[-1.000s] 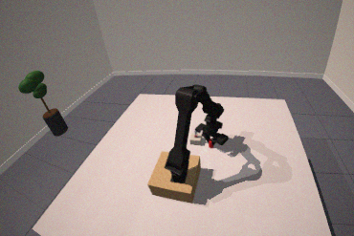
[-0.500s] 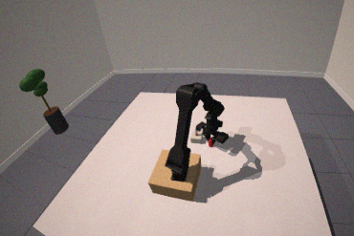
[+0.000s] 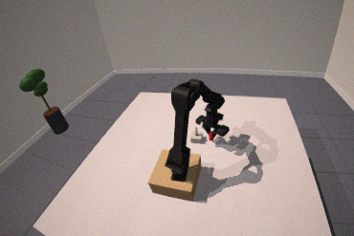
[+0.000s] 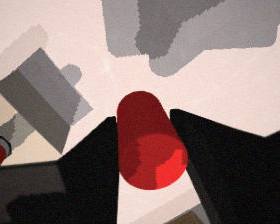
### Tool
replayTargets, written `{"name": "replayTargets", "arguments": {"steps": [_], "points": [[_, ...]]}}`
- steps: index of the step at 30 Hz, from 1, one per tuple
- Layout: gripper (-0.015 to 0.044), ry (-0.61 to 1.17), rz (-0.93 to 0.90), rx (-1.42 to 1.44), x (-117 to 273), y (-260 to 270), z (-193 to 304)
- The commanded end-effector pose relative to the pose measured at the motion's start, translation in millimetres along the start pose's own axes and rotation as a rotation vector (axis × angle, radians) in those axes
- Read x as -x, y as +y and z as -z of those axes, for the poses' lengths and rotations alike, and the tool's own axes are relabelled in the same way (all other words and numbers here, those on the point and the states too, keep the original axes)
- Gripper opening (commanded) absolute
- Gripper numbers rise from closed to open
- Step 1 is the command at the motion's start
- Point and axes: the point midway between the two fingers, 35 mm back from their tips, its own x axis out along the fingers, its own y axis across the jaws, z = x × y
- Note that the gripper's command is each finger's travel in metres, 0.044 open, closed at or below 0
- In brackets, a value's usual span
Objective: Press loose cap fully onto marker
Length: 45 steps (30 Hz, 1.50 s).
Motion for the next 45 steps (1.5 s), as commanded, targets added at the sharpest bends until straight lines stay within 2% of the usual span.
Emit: {"name": "replayTargets", "arguments": {"steps": [1,30,45], "points": [[0.0,-0.007,-0.002,-0.003,8.6,0.2,-1.0],[0.0,-0.006,-0.01,-0.003,72.1,95.7,18.1],[0.0,-0.006,-0.01,-0.003,63.4,98.1,18.5]]}}
